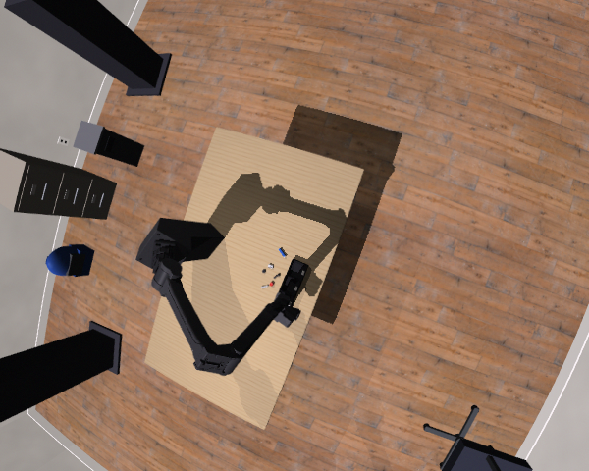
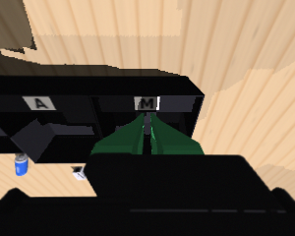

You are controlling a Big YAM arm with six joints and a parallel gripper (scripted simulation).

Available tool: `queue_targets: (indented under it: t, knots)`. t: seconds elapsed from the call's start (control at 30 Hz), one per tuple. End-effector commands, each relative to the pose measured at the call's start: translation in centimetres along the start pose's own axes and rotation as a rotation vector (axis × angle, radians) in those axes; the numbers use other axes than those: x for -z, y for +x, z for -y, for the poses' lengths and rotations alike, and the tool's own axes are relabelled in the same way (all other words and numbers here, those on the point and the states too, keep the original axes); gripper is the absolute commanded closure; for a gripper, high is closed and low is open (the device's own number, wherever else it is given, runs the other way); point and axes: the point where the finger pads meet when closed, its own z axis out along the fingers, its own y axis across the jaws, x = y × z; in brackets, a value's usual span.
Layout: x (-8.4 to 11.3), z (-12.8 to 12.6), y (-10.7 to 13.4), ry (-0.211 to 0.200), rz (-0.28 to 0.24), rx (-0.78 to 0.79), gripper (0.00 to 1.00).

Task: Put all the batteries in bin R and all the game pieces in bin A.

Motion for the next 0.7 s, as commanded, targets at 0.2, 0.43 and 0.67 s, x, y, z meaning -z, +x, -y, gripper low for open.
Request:
queue_targets:
  t: [0.2, 0.43, 0.67]
  knots:
    - [0.0, 0.7, 0.4, 0.005, 0.005, -0.002, 0.92]
    - [0.0, 0.7, 0.5, 0.006, 0.007, -0.003, 0.92]
    - [1.0, 0.9, -0.3, 0.008, 0.019, -0.004, 0.92]
